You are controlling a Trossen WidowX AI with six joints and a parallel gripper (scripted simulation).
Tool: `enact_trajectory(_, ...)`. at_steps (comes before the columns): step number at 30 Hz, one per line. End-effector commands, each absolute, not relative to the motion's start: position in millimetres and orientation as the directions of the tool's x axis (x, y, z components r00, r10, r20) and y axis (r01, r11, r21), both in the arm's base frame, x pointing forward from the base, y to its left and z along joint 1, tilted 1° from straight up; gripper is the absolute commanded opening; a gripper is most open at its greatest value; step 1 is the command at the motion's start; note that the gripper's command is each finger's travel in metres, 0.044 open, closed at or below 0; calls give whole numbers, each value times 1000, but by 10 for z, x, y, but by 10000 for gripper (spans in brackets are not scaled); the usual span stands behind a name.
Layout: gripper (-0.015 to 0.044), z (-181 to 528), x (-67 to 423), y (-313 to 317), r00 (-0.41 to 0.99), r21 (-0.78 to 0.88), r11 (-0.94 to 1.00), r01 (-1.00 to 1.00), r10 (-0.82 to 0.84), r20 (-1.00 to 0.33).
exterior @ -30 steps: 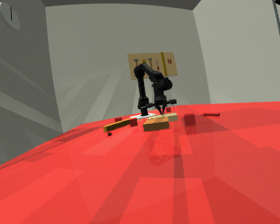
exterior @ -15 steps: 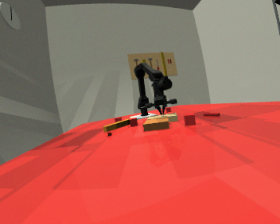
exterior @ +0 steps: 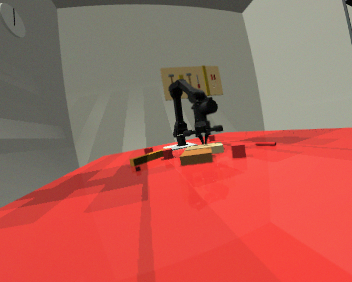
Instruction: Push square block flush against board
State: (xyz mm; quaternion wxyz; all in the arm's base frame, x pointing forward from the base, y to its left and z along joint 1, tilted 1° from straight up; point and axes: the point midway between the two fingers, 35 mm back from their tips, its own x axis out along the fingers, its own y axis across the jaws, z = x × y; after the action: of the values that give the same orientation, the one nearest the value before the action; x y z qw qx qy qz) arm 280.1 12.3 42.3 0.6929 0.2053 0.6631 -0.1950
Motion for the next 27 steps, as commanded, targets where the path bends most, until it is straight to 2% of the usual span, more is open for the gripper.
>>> enact_trajectory(1, 0, 436, 2732, 159, 53, 28, 837, 546, -1, -999)
enact_trajectory(19, 0, 413, 2490, 300, 51, 29, 837, 546, 1, -999)
enact_trajectory(24, 0, 936, 2516, 287, 51, 29, 837, 546, 1, -999)
enact_trajectory(27, 0, 968, 2511, 286, 51, 29, 837, 546, 1, -999)
